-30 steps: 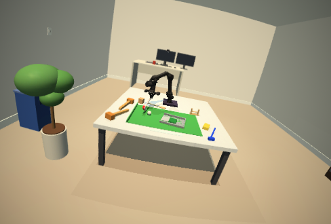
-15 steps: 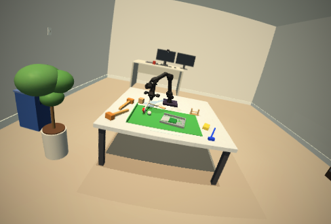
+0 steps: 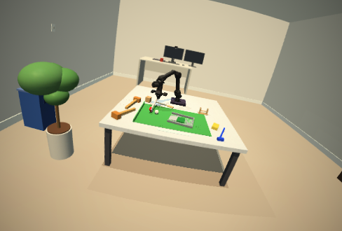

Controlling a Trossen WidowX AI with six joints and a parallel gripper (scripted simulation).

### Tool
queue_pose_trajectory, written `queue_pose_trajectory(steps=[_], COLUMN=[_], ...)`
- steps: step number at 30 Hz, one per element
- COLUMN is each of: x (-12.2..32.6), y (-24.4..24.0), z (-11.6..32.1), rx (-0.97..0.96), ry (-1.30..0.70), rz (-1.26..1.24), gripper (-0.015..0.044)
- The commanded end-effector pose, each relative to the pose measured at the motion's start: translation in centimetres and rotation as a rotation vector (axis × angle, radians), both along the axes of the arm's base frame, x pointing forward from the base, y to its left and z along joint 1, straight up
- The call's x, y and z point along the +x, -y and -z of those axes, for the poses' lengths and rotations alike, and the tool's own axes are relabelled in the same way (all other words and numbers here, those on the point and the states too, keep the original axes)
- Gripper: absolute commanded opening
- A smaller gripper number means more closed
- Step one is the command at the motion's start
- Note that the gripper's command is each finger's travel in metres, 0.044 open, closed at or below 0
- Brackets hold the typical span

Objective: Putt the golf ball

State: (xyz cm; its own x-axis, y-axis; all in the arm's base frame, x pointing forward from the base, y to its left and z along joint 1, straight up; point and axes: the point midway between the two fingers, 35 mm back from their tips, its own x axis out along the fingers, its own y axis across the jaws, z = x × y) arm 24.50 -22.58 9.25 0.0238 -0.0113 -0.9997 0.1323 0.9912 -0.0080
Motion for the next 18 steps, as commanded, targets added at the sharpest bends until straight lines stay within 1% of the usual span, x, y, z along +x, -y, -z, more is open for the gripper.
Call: queue_pose_trajectory(steps=[1, 5, 14, 16, 18], x=[-0.1, -0.3, -0.3, 0.4, 1.2], y=[1.5, 2.7, 2.2, 0.2, -2.9], z=[-0.1, 0.1, 0.2, 0.1, 0.1], rx=[-0.008, -0.01, -0.003, -0.002, -0.001], ry=[0.005, 0.004, 0.002, 0.003, 0.004], rz=[0.004, 0.006, 0.009, 0.009, 0.008], gripper=[0.0, 0.0, 0.0, 0.0, 0.0])
